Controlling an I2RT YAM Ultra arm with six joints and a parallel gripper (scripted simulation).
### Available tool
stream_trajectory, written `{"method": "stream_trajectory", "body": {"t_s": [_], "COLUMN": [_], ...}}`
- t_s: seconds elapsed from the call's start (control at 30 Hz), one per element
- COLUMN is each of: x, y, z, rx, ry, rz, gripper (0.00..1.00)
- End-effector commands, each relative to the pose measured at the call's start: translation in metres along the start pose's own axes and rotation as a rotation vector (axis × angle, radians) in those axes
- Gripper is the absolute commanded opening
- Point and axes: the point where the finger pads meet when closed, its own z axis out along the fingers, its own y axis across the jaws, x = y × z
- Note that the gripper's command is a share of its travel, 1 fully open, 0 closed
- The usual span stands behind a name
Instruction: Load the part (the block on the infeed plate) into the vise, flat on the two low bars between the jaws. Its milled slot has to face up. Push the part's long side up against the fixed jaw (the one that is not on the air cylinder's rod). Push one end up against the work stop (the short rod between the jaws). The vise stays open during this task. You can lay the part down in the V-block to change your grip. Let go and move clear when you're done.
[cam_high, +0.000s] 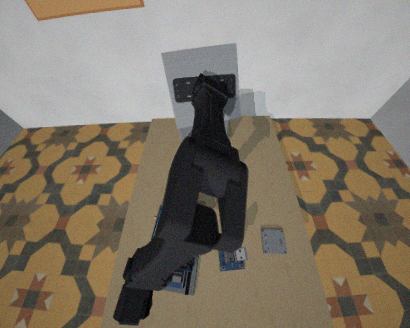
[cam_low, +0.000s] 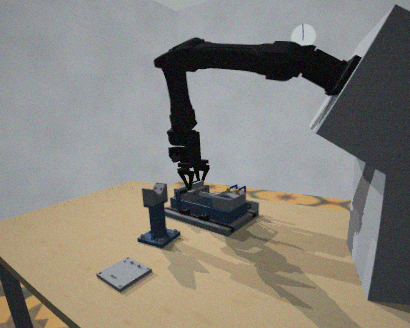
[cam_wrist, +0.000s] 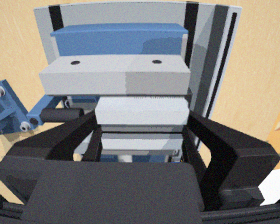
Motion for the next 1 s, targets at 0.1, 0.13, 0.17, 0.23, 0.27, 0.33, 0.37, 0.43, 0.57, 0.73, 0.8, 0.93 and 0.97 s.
{"method": "stream_trajectory", "body": {"t_s": [0.1, 0.13, 0.17, 0.23, 0.27, 0.33, 0.37, 0.43, 0.57, 0.73, 0.8, 0.93, 0.97], "x": [-0.0201, -0.0201, -0.0201, -0.0201, -0.0201, -0.0201, -0.0201, -0.0201, -0.0201, -0.0184, -0.0184, -0.0184, -0.0184], "y": [-0.0043, -0.0043, -0.0043, -0.0043, -0.0043, -0.0043, -0.0043, -0.0043, -0.0043, -0.0043, -0.0043, -0.0043, -0.0043], "z": [-0.0059, -0.0059, -0.0059, -0.0059, -0.0059, -0.0059, -0.0059, -0.0059, -0.0059, -0.0058, -0.0058, -0.0058, -0.0058], "rx": [0.014, 0.014, 0.014, 0.014, 0.014, 0.014, 0.014, 0.014, 0.014, 0.014, 0.014, 0.014, 0.014], "ry": [-0.046, -0.046, -0.046, -0.046, -0.046, -0.046, -0.046, -0.046, -0.046, -0.039, -0.039, -0.039, -0.039], "rz": [-0.025, -0.025, -0.025, -0.025, -0.025, -0.025, -0.025, -0.025, -0.025, -0.021, -0.021, -0.021, -0.021], "gripper": [0.0, 0.0, 0.0, 0.0, 0.0, 0.0, 0.0, 0.0, 0.0, 0.74, 0.74, 0.74, 0.74]}}
